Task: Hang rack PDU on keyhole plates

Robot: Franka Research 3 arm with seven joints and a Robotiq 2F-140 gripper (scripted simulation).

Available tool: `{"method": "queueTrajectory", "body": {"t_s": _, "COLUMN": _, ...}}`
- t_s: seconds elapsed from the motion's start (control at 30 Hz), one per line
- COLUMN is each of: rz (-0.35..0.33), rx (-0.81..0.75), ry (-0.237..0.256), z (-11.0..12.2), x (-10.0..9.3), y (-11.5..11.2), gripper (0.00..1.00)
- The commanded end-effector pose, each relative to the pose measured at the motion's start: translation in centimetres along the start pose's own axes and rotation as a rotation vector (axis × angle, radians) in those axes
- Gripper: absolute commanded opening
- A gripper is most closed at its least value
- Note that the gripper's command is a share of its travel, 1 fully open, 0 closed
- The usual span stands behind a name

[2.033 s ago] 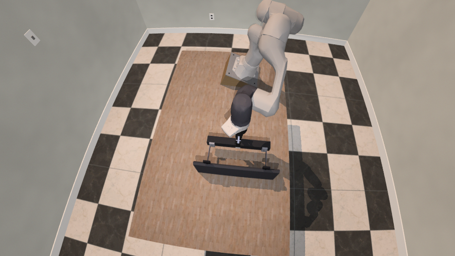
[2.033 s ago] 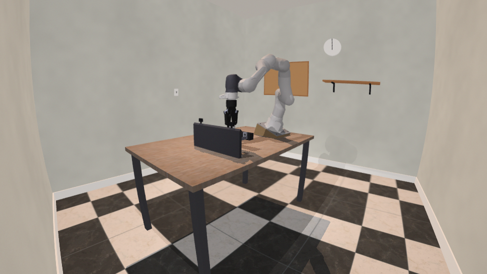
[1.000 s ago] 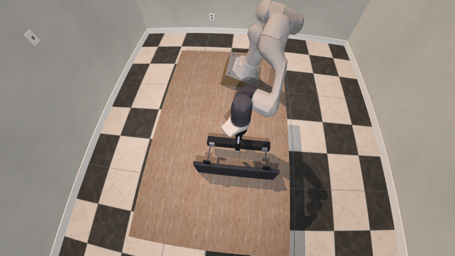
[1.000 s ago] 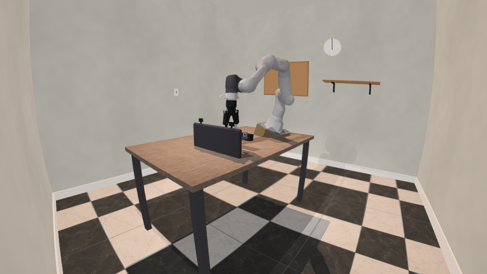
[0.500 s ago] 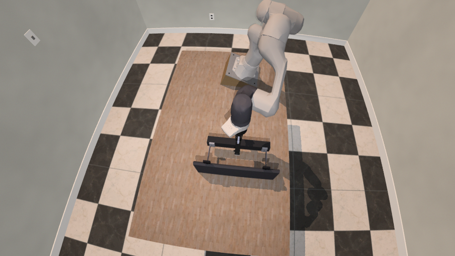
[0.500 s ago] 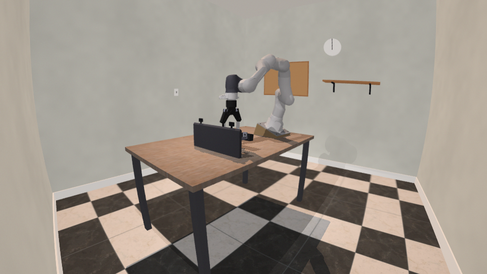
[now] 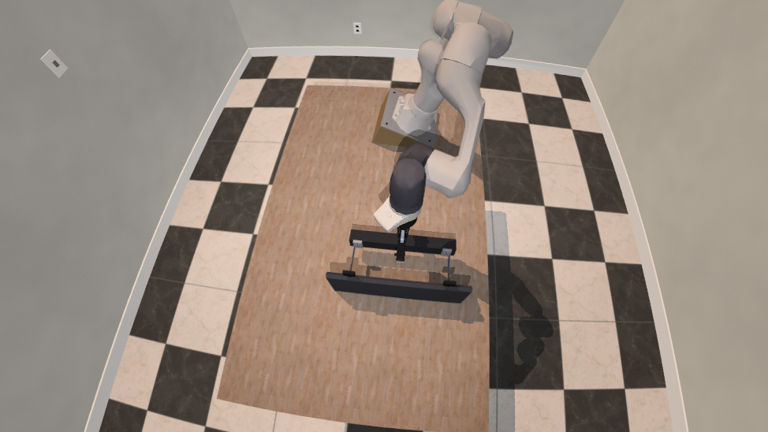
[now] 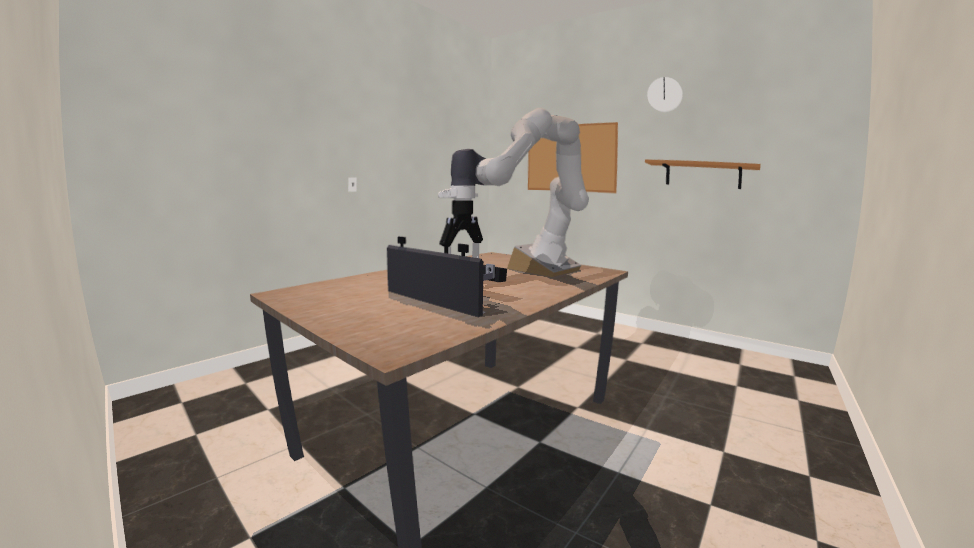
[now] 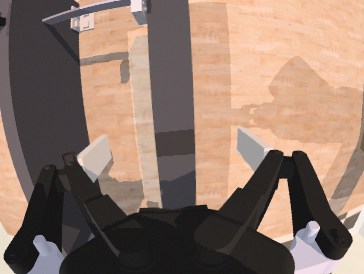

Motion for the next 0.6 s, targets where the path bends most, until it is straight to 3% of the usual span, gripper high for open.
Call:
{"method": "queueTrajectory", "body": {"t_s": 0.0, "rz": 0.004, "rx": 0.003, "ry": 0.004, "z": -0.1, "x": -0.1, "y": 0.1, "gripper": 1.0}}
{"method": "queueTrajectory", "body": {"t_s": 0.2, "rz": 0.004, "rx": 0.003, "ry": 0.004, "z": -0.1, "x": -0.9, "y": 0.1, "gripper": 1.0}}
{"method": "queueTrajectory", "body": {"t_s": 0.57, "rz": 0.004, "rx": 0.003, "ry": 0.004, "z": -0.1, "x": -5.2, "y": 0.1, "gripper": 1.0}}
Point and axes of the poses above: the point where the finger pads meet when closed, its own x axis out along the fingers, its own z axis across the jaws, y = z × x, the point moved 9 cm from there along -x, back along the fingers, and after that the axes turned 8 degrees about -x, right-handed, at the moved point
